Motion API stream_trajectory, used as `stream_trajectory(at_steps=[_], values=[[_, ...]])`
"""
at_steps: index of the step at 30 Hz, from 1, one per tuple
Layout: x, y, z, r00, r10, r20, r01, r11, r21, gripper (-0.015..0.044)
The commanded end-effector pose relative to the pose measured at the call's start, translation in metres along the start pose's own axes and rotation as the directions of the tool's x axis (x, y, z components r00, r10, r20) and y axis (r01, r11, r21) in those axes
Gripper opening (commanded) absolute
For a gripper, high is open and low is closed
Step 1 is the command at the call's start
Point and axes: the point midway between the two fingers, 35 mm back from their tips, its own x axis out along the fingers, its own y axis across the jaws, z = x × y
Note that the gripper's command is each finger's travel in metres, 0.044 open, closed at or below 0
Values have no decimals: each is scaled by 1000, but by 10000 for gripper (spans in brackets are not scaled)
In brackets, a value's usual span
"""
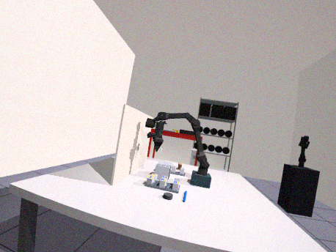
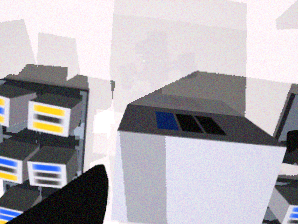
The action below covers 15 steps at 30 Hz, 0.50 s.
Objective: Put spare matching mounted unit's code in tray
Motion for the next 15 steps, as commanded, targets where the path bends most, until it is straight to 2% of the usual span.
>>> stream_trajectory(at_steps=[1, 5, 7, 9, 15], values=[[16, 65, -10, 1000, 10, -4, -10, 903, -429, 440], [35, 124, -36, 1000, 14, -6, -13, 589, -808, 440], [45, 147, -51, 1000, 15, -8, -13, 396, -918, 440], [50, 159, -62, 1000, 16, -9, -13, 270, -963, 440], [51, 161, -63, 1000, 16, -9, -13, 253, -968, 440]])
